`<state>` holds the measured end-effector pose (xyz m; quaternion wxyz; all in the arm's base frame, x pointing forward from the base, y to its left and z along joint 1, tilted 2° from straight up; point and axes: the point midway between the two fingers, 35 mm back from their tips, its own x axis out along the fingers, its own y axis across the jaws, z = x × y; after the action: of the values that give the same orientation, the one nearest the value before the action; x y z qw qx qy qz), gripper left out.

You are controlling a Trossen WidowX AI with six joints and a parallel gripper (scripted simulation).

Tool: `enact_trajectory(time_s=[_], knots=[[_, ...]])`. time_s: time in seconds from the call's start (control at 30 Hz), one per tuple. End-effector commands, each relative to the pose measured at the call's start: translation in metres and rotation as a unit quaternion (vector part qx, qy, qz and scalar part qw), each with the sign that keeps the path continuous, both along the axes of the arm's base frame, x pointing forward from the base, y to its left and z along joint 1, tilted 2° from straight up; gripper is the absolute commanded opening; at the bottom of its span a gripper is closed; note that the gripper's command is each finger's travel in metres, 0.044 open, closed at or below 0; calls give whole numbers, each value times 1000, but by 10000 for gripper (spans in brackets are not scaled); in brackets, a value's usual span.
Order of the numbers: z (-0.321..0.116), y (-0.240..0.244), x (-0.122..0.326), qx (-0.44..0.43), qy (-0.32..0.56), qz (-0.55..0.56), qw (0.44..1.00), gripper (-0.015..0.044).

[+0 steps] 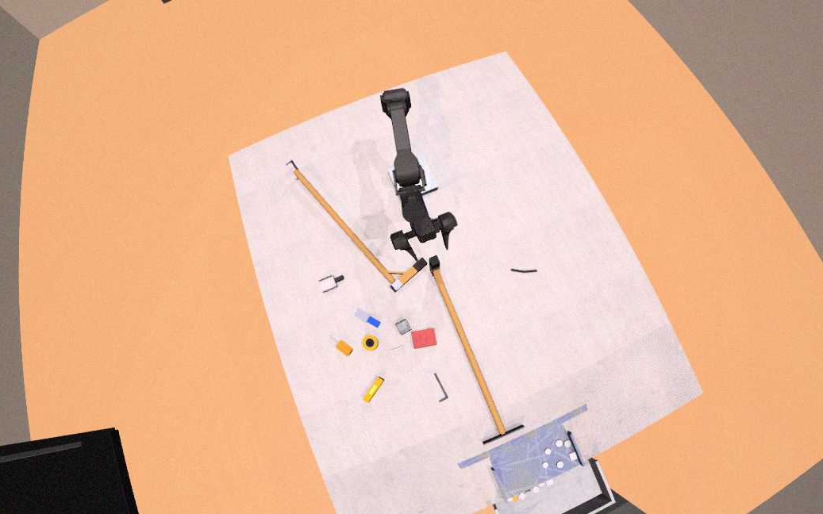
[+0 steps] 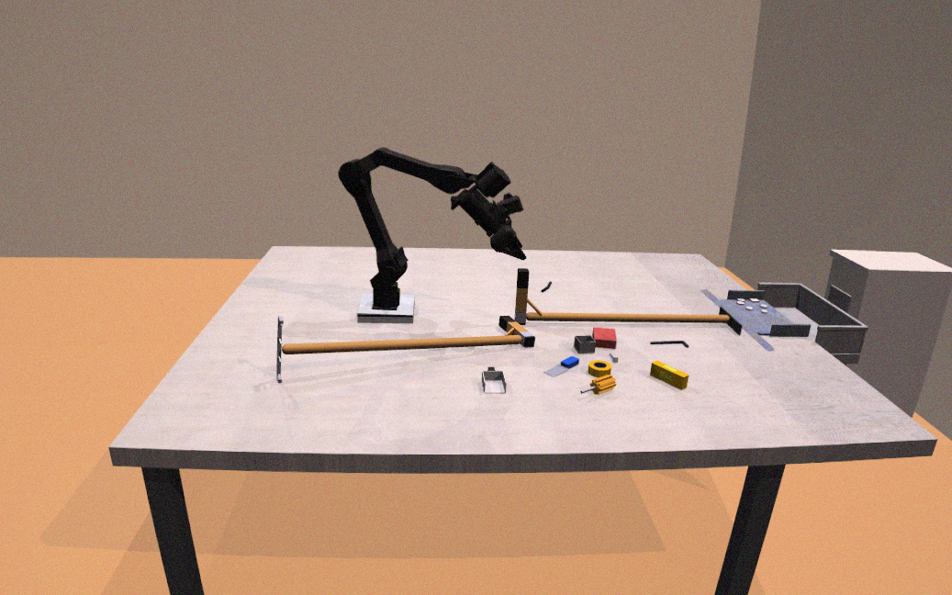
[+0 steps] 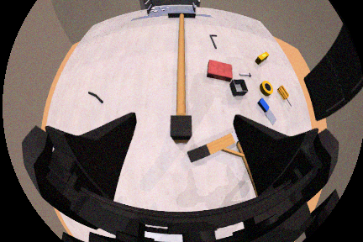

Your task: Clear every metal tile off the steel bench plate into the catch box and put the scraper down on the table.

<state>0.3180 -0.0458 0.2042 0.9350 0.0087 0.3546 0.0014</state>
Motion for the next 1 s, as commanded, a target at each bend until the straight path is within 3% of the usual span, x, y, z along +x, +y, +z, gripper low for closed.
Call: enact_trajectory(time_s=[0.0,0.23,0.7,0.97], knots=[[-28,1,0,-7,41,1,999,440],[-52,3,-2,-15,77,2,997,440],[0,5,-20,-17,68,4,998,440],[-13,5,-19,-17,68,4,998,440]])
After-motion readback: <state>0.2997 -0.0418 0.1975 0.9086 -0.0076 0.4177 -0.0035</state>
